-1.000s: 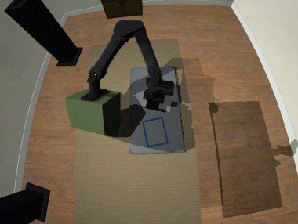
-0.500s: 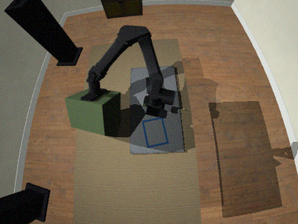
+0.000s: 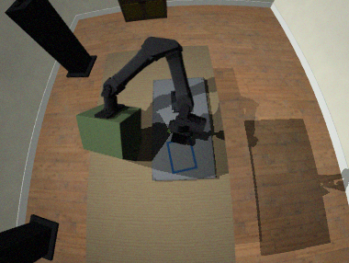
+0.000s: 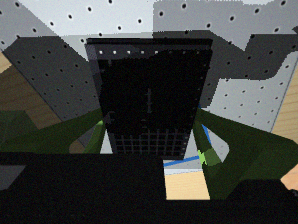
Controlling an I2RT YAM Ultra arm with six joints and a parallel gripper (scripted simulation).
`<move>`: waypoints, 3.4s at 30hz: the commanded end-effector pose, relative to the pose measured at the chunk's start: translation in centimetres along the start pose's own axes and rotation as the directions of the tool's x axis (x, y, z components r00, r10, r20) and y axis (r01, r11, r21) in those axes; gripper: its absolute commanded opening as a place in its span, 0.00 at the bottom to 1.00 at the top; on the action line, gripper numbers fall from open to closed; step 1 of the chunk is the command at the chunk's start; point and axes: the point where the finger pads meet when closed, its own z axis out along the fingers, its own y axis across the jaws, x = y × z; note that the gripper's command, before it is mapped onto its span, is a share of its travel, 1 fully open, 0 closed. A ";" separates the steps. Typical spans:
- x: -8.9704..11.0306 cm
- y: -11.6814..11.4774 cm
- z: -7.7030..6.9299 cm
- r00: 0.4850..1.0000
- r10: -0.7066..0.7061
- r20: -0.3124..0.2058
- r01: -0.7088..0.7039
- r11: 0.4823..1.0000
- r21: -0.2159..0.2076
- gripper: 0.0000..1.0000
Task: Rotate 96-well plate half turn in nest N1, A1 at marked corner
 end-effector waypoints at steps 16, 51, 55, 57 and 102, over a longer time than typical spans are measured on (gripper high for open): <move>5.4 -2.0 -1.2 1.000 -0.012 0.001 0.012 0.999 0.035 0.00; 11.5 -3.5 -1.1 1.000 -0.012 0.000 0.012 0.999 0.036 0.00; 11.5 -3.5 -1.1 1.000 -0.012 0.000 0.012 0.999 0.036 0.00; 11.5 -3.5 -1.1 1.000 -0.012 0.000 0.012 0.999 0.036 0.00; 11.5 -3.5 -1.1 0.964 0.265 0.010 -0.265 0.964 0.034 0.00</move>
